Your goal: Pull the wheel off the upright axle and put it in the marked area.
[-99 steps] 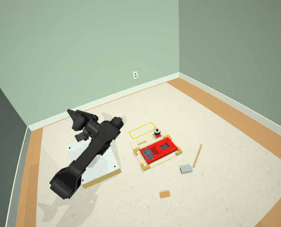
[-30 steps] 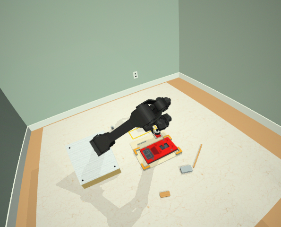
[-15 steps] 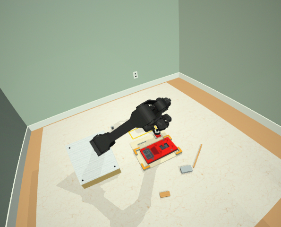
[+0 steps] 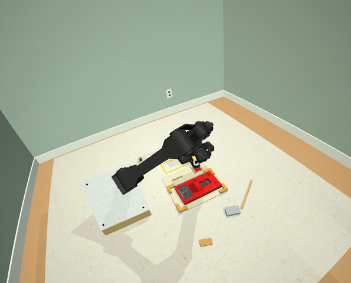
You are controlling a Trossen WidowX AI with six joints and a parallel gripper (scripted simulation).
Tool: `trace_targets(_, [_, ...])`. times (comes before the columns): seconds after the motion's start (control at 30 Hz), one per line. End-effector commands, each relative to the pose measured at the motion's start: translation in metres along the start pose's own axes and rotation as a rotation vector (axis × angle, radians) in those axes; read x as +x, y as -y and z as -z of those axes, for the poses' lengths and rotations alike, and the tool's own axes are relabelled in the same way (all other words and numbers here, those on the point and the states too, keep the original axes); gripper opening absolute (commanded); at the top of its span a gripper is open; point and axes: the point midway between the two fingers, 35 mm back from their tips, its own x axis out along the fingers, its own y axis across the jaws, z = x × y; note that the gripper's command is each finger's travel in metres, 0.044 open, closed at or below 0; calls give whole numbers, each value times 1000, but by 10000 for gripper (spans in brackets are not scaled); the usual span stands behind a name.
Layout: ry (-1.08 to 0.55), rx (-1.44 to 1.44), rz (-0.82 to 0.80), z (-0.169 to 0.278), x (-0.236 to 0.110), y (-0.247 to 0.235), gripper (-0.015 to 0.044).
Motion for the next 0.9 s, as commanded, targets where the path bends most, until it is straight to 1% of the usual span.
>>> trace_targets(0.0, [-1,2,0,0,-2,0,0])
trace_targets(0.87, [-1,1,-3,0,-10,-1,0])
